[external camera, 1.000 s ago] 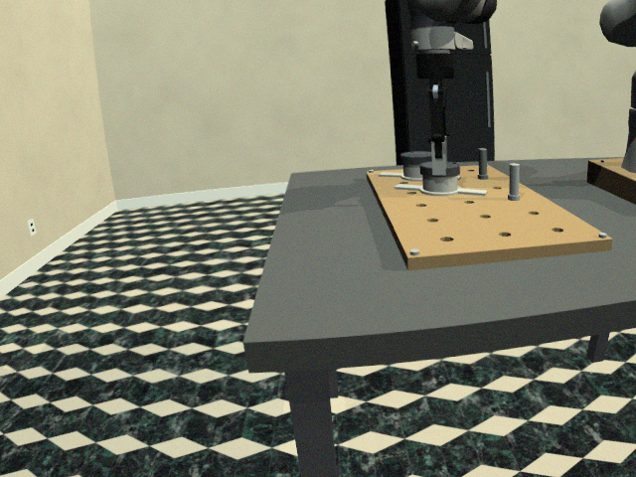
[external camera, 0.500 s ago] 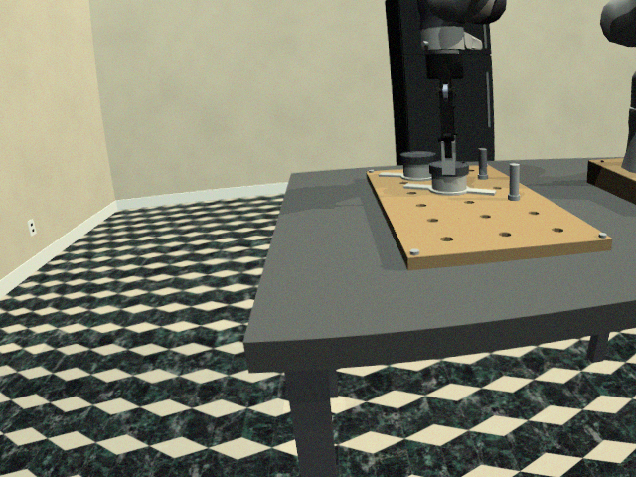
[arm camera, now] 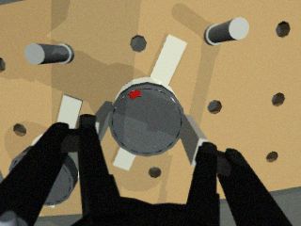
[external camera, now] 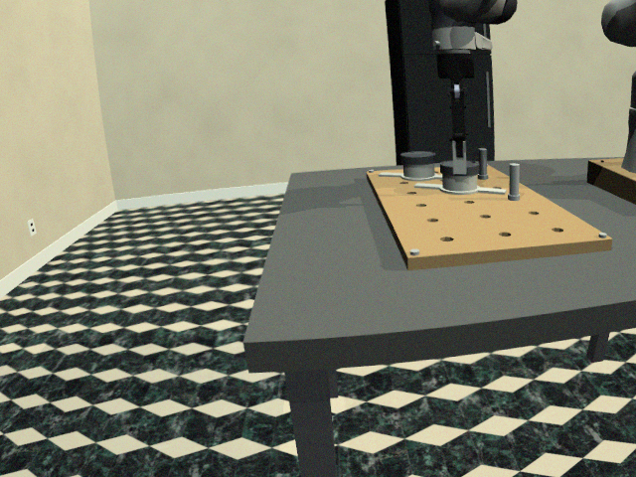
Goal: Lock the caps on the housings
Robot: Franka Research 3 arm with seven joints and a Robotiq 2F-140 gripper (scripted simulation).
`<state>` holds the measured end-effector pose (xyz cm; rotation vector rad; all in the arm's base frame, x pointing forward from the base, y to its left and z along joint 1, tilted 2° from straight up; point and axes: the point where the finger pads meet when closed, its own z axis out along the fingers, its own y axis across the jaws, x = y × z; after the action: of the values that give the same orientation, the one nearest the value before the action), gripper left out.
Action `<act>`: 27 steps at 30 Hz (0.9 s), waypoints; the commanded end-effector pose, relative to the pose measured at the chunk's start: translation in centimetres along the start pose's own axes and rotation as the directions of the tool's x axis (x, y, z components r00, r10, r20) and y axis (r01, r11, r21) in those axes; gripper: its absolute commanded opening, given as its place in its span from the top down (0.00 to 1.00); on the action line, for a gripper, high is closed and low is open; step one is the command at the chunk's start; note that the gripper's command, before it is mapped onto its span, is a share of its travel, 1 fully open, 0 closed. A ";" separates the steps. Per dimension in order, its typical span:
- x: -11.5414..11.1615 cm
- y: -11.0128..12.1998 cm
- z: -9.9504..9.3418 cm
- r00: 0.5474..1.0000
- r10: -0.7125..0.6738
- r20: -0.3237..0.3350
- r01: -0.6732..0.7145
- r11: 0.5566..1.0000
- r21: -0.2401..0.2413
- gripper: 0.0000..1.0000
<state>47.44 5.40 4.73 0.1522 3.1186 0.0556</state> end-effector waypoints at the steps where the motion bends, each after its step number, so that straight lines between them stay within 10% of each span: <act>1: 0.6 -0.2 0.1 1.000 -0.009 0.002 0.009 1.000 -0.001 0.90; 27: 4.4 -1.4 0.1 1.000 -0.009 0.002 0.009 1.000 -0.001 0.90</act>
<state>43.30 4.55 4.61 0.1496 3.1177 0.0546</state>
